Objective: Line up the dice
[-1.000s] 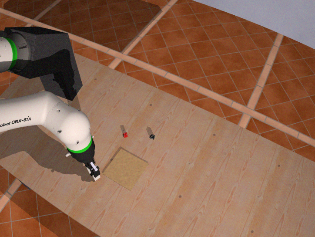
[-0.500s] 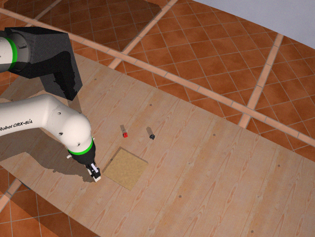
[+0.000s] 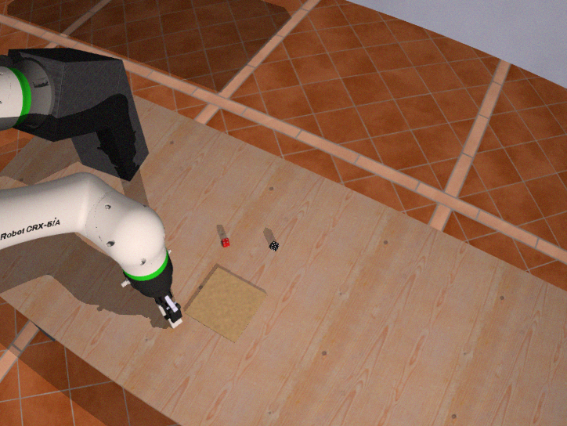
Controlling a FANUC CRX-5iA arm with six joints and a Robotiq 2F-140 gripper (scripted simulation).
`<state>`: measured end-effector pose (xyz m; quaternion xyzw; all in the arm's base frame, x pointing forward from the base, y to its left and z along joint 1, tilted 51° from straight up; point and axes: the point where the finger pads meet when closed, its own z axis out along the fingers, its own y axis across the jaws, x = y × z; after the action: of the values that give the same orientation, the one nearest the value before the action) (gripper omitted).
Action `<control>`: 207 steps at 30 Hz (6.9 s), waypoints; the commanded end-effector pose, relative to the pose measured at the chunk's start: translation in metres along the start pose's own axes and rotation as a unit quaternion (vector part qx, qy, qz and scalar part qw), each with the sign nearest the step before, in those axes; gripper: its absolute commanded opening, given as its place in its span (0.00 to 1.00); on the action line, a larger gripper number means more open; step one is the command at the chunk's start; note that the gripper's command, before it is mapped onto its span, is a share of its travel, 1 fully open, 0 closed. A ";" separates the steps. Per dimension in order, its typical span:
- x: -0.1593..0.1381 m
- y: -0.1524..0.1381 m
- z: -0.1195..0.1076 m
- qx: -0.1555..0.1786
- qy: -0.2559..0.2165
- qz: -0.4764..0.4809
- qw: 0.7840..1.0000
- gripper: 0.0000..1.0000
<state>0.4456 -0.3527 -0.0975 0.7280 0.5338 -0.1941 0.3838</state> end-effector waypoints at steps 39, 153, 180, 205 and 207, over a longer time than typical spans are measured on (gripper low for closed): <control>0.000 0.000 0.000 0.000 0.000 0.000 1.000 0.07; 0.107 0.005 -0.019 0.000 0.000 -0.126 0.992 0.07; 0.107 0.005 -0.009 0.000 0.000 -0.126 0.992 0.07; 0.107 0.005 -0.008 0.000 0.000 -0.126 0.992 0.07; 0.107 0.005 -0.008 0.000 0.000 -0.126 0.992 0.07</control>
<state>0.4870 -0.2801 -0.1653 0.6549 0.6213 -0.2409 0.3563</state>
